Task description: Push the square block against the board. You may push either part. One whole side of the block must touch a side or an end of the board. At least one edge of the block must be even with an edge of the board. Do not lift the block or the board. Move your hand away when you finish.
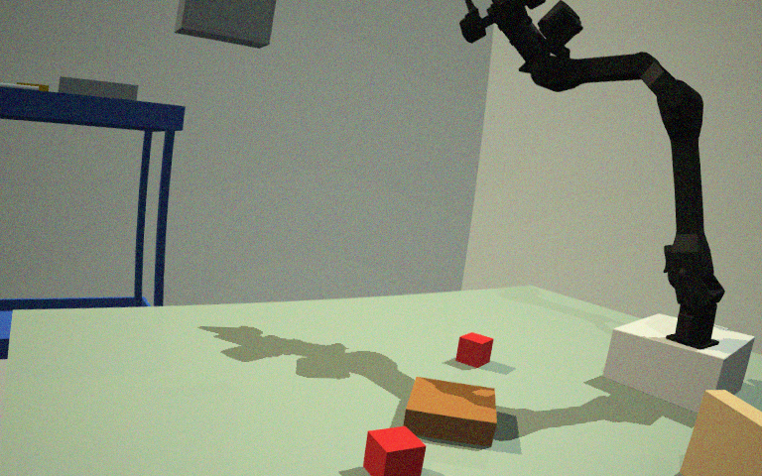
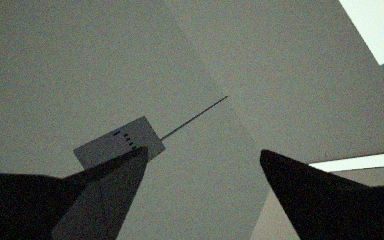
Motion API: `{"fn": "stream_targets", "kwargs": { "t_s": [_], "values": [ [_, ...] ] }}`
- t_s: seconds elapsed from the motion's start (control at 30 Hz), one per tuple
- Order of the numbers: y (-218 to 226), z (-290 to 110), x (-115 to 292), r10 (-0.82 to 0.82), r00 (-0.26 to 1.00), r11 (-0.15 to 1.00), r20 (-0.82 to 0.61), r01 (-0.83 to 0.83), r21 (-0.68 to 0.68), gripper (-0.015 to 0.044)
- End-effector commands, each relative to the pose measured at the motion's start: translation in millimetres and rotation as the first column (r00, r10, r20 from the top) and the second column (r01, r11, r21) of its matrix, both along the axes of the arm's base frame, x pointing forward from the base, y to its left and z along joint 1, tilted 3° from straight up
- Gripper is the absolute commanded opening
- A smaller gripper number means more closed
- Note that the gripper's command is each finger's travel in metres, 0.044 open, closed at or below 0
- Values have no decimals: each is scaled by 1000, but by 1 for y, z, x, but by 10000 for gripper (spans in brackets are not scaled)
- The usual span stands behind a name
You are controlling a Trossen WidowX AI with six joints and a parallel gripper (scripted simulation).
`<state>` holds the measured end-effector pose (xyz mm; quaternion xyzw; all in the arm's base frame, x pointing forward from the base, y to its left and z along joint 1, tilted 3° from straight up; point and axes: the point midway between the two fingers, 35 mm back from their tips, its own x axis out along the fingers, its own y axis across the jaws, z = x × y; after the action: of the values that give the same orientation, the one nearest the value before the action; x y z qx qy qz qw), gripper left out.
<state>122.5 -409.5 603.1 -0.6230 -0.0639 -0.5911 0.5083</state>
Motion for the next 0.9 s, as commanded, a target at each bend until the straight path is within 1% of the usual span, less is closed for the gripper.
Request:
{"fn": "stream_targets", "kwargs": {
  "t_s": [0.0, 0.13, 0.3, 0.47, 0.7, 0.87],
  "values": [
    [0, 0, 0, 0, 1000, 1000, 0, 0, 0, 374],
    [0, -2, 4, 15, 1000, 1000, 5, -15, 15, 269],
    [1, -9, 19, 76, 997, 994, 26, -78, 77, 138],
    [0, -22, 45, 170, 984, 971, 57, -177, 160, 6],
    [4, -45, 92, 316, 941, 892, 124, -339, 300, 0],
    [8, -68, 126, 359, 922, 835, 143, -386, 391, 0]
  ]
}}
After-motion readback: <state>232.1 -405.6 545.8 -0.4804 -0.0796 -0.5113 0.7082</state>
